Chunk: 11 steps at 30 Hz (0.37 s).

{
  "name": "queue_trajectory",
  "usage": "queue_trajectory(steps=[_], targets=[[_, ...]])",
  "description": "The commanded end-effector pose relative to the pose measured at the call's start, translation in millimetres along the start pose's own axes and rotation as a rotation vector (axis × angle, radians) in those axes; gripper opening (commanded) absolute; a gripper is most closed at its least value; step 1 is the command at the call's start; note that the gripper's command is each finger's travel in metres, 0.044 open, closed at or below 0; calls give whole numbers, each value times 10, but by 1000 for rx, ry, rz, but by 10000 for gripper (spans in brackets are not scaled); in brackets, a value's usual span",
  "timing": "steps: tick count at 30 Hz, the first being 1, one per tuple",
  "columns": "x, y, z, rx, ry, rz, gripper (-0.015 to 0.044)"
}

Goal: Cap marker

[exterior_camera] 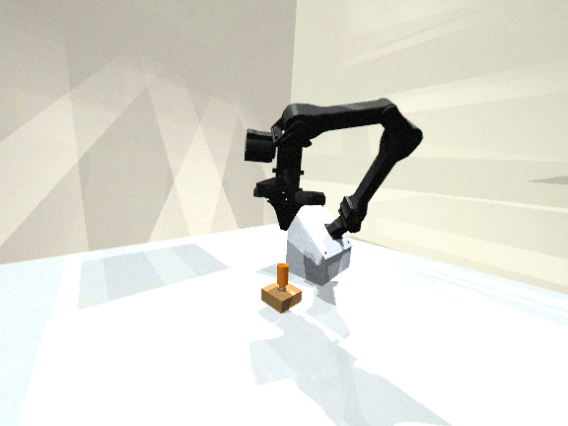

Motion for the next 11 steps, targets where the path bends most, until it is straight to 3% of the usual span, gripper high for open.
queue_trajectory(steps=[1, 11], targets=[[-1, 9, -11, 1, 10, -6, 105], [-1, 9, -11, 1, 10, -6, 368]])
Point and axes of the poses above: the point midway between the two fingers, 35 mm back from their tips, its own z axis out along the fingers, its own y axis across the jaws, x = y × z, the point moved 7 cm from there along -z, back along the fingers, and after that the axes turned 2 degrees about z, right-handed, at the moved point
